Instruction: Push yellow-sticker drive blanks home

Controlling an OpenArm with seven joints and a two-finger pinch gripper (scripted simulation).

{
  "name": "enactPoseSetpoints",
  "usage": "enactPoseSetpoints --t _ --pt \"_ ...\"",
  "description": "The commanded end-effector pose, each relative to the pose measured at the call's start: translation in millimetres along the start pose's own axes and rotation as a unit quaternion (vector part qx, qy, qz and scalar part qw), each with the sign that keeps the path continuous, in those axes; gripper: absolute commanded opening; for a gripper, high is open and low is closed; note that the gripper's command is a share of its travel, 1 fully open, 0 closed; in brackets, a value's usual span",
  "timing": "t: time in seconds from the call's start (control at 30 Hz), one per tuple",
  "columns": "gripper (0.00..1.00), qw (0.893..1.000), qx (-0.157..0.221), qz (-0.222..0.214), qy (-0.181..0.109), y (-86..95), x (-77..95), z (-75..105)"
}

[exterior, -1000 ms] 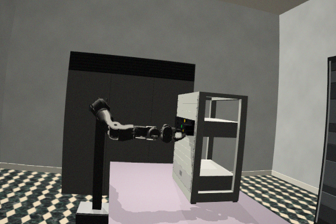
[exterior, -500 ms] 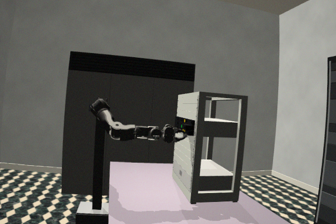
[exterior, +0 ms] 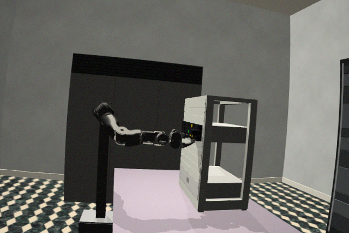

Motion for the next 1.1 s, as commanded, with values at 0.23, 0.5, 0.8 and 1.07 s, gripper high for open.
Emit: enactPoseSetpoints --t 0.23,0.5,0.8,1.07 --pt "0.0 1.0 0.0 0.001 0.013 0.5 -8.2 -2.4" --pt "0.0 1.0 0.0 0.001 0.013 0.0 -8.5 -3.6" --pt "0.0 1.0 0.0 0.001 0.013 0.6 -10.2 -5.3" --pt "0.0 1.0 0.0 0.001 0.013 0.1 -10.6 -6.5"
Point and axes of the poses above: the point where the finger pads meet when closed, its own z axis back along the fingers, its own y axis across the jaws, x = y × z, the point moved 3 cm from there along z, back along the fingers, and after that the axes turned 6 degrees about z, right-handed, at the moved point
